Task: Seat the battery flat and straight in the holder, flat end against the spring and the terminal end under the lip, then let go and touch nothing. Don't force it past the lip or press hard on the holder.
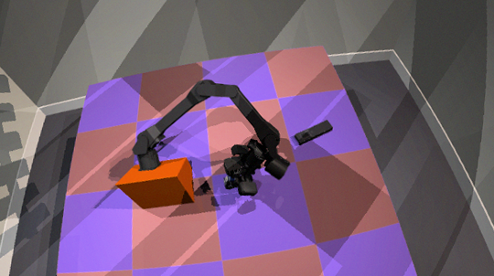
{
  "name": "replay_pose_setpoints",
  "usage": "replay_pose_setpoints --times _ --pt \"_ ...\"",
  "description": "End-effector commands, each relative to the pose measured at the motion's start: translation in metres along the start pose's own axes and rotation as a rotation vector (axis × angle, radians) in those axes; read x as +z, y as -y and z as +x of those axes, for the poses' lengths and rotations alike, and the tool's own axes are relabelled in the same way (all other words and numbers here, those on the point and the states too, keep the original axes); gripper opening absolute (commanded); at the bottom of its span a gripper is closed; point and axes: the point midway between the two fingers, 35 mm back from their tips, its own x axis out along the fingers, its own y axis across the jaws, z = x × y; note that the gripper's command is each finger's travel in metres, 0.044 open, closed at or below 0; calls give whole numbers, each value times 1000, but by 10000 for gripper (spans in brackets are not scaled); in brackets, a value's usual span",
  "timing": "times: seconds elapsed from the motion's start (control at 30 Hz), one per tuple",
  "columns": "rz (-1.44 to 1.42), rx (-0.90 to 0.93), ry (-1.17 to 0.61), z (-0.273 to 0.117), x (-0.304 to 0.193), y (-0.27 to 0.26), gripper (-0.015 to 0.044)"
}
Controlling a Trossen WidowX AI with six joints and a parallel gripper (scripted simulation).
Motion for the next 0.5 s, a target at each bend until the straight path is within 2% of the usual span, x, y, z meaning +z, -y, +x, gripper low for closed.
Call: replay_pose_setpoints --times 0.0,0.47 --pt "-2 1 3 0 -3 -1 72" --pt "-2 1 5 -3 -10 -1 72"
